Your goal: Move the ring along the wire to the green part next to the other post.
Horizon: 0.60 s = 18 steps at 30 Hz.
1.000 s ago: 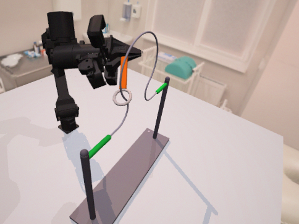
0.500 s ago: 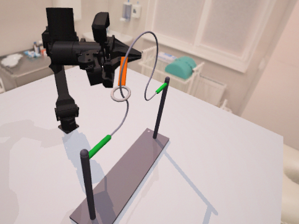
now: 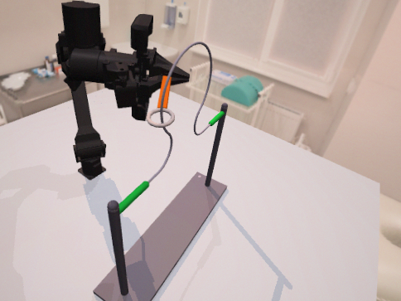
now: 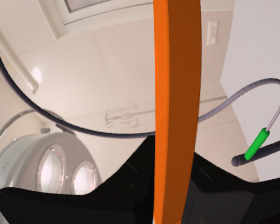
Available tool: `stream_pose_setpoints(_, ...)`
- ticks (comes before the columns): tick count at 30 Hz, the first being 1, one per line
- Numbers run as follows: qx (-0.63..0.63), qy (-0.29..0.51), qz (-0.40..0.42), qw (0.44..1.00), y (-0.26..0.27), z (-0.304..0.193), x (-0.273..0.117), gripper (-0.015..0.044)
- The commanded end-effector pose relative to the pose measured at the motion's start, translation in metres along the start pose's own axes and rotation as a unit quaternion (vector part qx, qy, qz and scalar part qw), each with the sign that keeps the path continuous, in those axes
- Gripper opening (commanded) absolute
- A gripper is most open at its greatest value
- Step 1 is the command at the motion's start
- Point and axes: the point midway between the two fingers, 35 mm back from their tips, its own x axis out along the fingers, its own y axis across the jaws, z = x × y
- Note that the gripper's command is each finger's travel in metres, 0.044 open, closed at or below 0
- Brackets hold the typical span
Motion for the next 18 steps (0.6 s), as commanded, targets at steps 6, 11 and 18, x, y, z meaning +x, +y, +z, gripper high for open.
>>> stream_pose_setpoints(6,-0.049,-0.004,-0.029,0.998,-0.0007,0.0009,0.0010,-0.0150)
stream_pose_setpoints(11,-0.077,-0.007,-0.045,0.996,-0.0024,0.0011,0.0011,-0.0150)
stream_pose_setpoints(18,-0.115,-0.012,-0.068,0.991,-0.0048,0.0015,0.0012,-0.0150)
